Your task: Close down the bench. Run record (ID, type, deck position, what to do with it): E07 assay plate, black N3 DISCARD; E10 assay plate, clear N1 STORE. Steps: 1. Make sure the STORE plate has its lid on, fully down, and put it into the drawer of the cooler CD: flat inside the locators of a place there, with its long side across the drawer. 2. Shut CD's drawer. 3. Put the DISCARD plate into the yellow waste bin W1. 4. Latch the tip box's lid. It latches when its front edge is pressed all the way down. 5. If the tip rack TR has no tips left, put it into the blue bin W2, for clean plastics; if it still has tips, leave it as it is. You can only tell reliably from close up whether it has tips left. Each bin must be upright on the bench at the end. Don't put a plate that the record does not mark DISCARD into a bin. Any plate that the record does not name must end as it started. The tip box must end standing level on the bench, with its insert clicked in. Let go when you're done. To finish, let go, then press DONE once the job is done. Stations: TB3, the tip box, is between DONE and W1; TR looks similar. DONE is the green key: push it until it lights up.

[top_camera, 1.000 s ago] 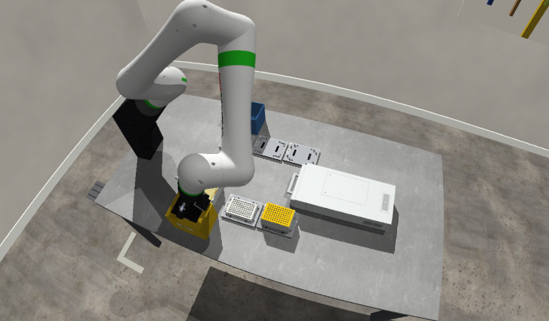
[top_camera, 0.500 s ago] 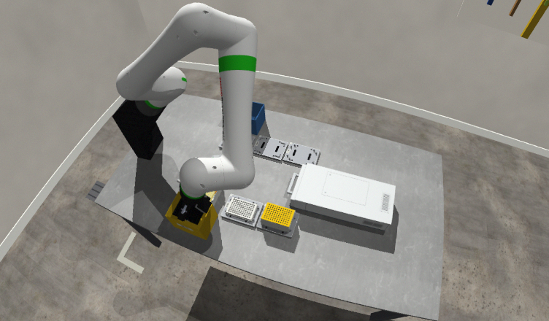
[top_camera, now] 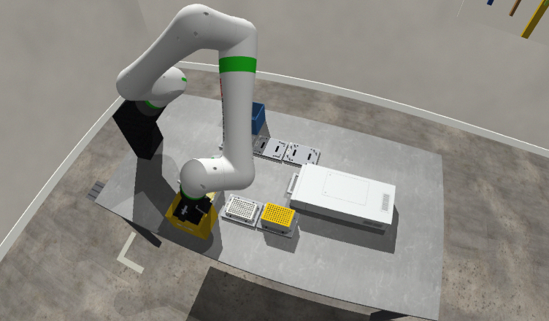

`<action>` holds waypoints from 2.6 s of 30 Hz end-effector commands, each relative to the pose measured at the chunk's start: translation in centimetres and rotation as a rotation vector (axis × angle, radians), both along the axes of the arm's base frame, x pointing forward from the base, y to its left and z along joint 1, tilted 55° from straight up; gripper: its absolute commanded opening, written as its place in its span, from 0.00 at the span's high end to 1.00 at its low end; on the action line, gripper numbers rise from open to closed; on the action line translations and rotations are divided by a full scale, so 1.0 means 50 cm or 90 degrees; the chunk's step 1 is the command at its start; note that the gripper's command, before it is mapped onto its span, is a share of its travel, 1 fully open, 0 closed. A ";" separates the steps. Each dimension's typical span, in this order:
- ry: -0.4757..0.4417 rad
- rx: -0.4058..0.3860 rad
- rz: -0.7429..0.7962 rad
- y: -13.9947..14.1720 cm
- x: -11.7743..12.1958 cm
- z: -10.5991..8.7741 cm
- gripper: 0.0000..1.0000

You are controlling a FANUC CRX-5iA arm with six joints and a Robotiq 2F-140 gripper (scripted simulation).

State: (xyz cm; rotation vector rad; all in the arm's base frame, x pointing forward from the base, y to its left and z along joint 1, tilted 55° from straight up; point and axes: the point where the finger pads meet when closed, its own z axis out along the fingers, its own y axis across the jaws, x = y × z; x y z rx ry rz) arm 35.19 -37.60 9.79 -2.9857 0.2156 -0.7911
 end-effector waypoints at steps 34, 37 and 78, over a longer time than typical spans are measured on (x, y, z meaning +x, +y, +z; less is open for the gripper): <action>0.000 -0.001 0.000 -0.001 -0.001 0.001 0.30; 0.000 -0.001 0.000 -0.001 -0.001 0.001 0.30; 0.000 0.000 -0.001 0.007 -0.057 0.060 0.30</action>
